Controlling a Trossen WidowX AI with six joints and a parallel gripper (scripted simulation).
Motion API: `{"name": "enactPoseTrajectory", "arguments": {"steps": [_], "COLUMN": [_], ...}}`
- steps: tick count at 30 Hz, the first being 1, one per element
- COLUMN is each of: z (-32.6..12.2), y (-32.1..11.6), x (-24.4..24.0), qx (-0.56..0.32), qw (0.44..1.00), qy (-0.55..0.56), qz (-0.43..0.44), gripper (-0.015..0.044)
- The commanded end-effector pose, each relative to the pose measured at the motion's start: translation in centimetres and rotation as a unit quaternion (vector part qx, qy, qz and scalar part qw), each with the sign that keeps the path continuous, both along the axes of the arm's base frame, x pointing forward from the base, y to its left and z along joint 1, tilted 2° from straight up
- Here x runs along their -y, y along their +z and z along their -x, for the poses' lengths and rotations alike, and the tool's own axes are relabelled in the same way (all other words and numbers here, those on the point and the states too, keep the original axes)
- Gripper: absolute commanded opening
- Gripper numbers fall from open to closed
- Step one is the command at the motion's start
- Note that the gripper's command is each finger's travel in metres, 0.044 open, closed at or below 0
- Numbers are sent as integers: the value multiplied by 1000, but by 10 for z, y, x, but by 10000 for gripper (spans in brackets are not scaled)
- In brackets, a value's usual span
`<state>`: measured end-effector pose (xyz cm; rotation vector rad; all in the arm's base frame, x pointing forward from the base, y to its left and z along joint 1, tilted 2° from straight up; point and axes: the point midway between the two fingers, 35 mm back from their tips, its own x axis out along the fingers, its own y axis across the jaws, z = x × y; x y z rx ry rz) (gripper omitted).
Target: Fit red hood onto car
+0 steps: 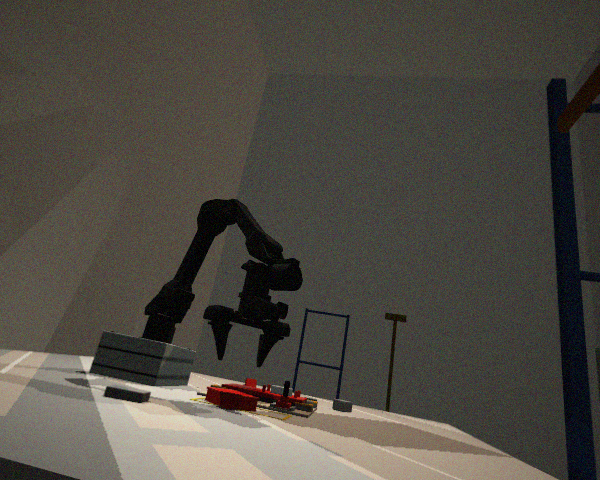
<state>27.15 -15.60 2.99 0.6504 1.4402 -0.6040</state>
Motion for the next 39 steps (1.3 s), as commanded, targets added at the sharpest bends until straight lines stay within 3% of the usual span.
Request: {"name": "enactPoseTrajectory", "arguments": {"steps": [1,39], "z": [3,1], "y": [-2,-31], "x": [-2,-2], "qx": [-3,-3], "qw": [1000,1000], "qy": [3,3], "qz": [-5,-5], "gripper": [440,440]}}
